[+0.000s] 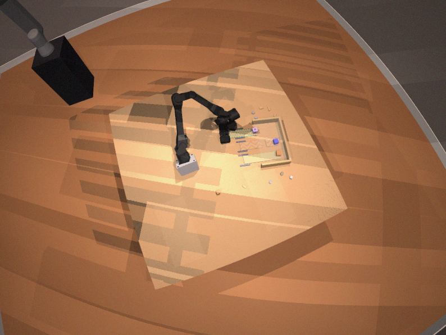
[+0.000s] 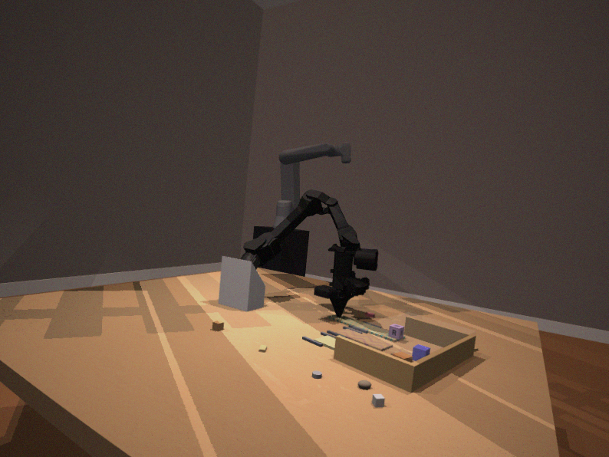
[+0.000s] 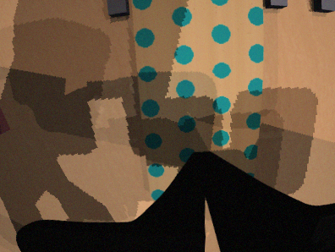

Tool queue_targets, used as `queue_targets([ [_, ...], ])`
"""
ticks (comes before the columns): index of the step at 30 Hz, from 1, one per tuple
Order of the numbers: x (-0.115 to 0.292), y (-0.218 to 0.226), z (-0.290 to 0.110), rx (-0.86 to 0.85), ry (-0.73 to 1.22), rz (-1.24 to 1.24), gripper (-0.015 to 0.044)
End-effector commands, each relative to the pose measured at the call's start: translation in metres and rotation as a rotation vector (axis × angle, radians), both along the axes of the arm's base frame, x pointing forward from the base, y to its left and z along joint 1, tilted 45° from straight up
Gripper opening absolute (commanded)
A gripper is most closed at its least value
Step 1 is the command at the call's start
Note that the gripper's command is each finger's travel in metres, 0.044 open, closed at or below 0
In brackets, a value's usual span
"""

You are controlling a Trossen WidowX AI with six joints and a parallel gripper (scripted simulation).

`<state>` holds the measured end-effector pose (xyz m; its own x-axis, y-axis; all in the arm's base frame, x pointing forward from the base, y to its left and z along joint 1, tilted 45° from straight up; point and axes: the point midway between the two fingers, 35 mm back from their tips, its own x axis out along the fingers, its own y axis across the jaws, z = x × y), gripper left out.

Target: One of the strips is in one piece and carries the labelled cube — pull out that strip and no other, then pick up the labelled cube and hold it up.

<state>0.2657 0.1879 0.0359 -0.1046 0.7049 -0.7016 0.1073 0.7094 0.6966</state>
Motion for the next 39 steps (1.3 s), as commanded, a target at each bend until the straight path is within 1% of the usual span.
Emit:
queue_targets([
  [1, -0.014, 0.001, -0.003, -0.007, 0.026, 0.006, 0.0],
  [31, -0.058, 0.0, 0.003, -0.007, 0.028, 0.006, 0.0],
  [39, -0.059, 0.0, 0.004, -0.007, 0.028, 0.006, 0.0],
])
